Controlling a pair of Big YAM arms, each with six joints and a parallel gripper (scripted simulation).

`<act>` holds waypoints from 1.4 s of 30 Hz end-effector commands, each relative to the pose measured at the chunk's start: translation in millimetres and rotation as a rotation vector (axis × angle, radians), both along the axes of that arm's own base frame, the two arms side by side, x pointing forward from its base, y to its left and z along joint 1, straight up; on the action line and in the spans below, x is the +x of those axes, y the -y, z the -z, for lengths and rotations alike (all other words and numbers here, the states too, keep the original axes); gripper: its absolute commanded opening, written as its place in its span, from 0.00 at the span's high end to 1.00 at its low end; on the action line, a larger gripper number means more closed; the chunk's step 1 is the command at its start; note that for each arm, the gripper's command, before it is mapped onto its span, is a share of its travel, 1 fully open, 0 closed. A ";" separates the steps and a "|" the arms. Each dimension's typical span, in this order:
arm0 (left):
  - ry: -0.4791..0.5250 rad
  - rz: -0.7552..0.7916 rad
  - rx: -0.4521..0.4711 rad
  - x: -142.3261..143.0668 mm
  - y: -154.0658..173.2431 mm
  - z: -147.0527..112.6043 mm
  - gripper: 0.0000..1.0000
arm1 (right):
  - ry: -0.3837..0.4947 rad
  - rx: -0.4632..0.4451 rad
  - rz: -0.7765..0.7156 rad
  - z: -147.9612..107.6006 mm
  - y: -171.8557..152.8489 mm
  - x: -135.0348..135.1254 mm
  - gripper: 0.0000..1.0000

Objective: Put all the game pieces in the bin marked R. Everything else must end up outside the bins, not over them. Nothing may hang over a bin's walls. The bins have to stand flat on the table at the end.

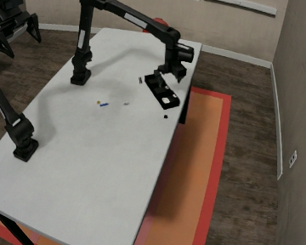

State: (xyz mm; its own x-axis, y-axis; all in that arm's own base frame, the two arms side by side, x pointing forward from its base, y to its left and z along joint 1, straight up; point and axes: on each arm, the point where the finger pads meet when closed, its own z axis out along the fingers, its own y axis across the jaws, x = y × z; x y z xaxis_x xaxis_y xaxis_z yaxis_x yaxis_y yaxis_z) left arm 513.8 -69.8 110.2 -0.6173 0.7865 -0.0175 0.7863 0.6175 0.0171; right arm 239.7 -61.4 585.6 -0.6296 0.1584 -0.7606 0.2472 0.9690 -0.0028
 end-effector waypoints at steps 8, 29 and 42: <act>0.051 0.006 -0.007 9.5 1.6 -70.3 0.00 | 0.023 -0.003 0.012 -17.3 2.1 -4.7 0.00; -0.029 0.006 0.004 -9.9 -1.1 -98.9 0.00 | 0.023 -0.003 0.012 -17.3 2.1 -4.7 0.00; 0.014 0.001 -0.002 1.6 0.1 -110.5 0.00 | 0.023 -0.003 0.012 -17.3 2.1 -4.7 0.00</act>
State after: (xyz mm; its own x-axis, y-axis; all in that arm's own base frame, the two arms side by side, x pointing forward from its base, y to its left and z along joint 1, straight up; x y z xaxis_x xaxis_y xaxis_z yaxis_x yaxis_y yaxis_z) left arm 507.9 -69.0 205.7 -0.6175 0.7866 -0.0043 0.7865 0.6175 0.0044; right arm 239.7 -61.4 585.6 -0.6296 0.1584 -0.7606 0.2472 0.9690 -0.0028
